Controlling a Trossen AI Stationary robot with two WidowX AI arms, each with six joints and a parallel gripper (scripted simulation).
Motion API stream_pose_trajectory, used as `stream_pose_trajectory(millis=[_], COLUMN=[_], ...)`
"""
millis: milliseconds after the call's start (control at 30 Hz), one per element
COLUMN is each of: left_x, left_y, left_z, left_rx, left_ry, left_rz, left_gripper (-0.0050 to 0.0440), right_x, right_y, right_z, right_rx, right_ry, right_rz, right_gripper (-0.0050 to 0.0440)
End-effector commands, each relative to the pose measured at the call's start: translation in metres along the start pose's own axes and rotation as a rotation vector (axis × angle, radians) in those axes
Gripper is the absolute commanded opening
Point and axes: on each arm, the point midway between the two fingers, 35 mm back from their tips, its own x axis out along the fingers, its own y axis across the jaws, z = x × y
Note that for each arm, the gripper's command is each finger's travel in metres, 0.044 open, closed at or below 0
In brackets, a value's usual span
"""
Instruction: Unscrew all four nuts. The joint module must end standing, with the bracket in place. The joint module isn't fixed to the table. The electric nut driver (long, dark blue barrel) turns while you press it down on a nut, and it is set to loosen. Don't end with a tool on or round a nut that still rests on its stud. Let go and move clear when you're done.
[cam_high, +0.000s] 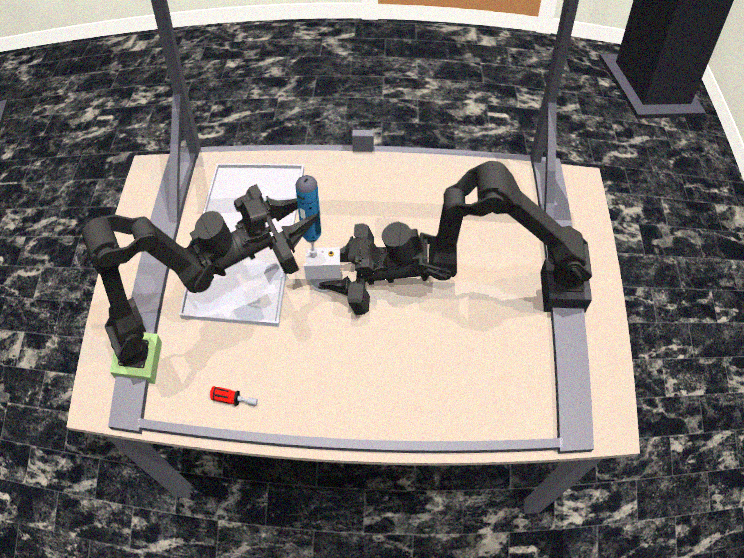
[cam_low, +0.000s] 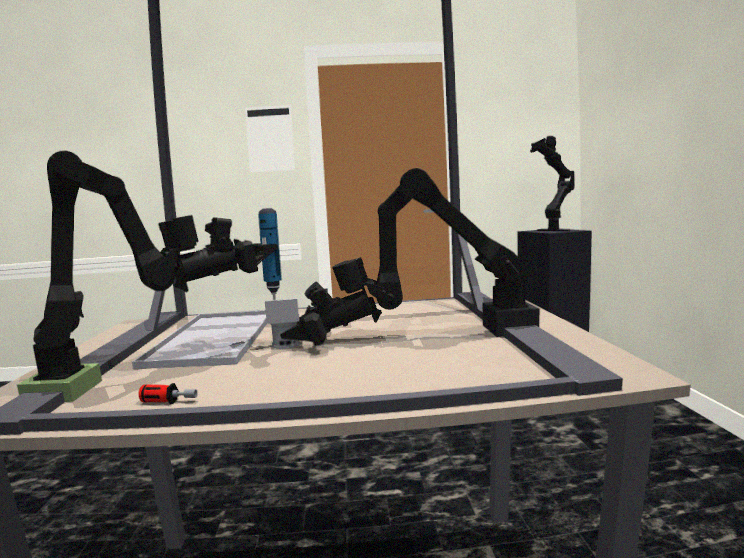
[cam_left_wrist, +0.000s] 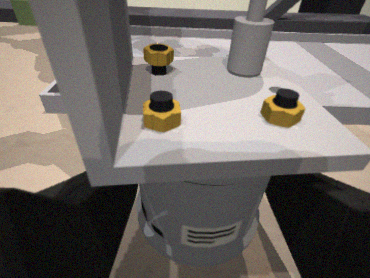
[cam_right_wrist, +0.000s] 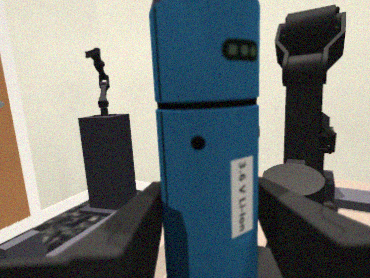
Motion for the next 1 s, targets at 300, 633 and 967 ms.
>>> stream_pose_trajectory(millis=[300,633,967], left_x=[0.001,0.001,0.001], left_y=[0.0,0.0,0.0], left_z=[0.015,0.015,0.015], left_rx=[0.002,0.002,0.002], left_ry=[-0.036,-0.036,-0.036], left_rz=[0.0,0.0,0.0], left_gripper=[0.0242,0.0242,0.0242], right_x=[0.002,0.002,0.004], right_y=[0.0,-0.001,-0.001], right_z=[0.008,0.013,0.023], right_rx=[0.003,0.003,0.004], right_ry=[-0.014,-0.021,-0.023], right_rz=[0.006,0.006,0.005], right_gripper=[0.0163,0.0163,0.0163])
